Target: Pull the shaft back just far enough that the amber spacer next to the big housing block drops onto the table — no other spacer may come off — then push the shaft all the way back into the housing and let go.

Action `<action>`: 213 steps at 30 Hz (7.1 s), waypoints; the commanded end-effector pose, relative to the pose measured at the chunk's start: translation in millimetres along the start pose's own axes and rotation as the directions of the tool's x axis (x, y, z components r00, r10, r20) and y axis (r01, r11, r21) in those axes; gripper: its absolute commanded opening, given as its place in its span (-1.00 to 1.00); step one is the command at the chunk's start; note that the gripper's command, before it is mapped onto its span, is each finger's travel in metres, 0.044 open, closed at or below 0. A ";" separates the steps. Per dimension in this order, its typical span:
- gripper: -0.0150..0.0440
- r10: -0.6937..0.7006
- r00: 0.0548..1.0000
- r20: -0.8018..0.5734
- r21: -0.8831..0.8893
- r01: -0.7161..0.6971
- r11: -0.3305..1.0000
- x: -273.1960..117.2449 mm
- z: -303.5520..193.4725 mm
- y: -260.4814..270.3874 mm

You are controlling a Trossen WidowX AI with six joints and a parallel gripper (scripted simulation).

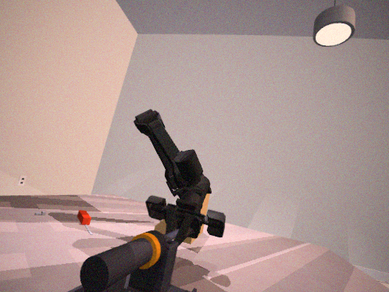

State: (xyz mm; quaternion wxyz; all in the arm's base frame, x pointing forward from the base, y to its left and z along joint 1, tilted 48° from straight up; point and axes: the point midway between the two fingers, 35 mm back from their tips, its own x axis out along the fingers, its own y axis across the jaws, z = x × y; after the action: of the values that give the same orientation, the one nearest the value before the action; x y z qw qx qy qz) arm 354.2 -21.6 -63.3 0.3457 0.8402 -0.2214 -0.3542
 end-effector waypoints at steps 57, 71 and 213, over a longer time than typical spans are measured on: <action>-0.49 0.001 1.000 0.001 0.006 -0.001 1.000 -4.8 4.9 0.1; -0.49 0.001 1.000 0.001 0.006 -0.001 1.000 -5.8 5.9 0.1; -0.49 0.002 1.000 0.000 0.006 -0.002 1.000 7.8 -8.6 0.6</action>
State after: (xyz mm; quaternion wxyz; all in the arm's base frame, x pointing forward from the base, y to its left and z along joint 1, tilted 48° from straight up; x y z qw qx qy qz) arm 358.7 -22.4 -63.6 0.3454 0.8388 -0.2232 -0.3567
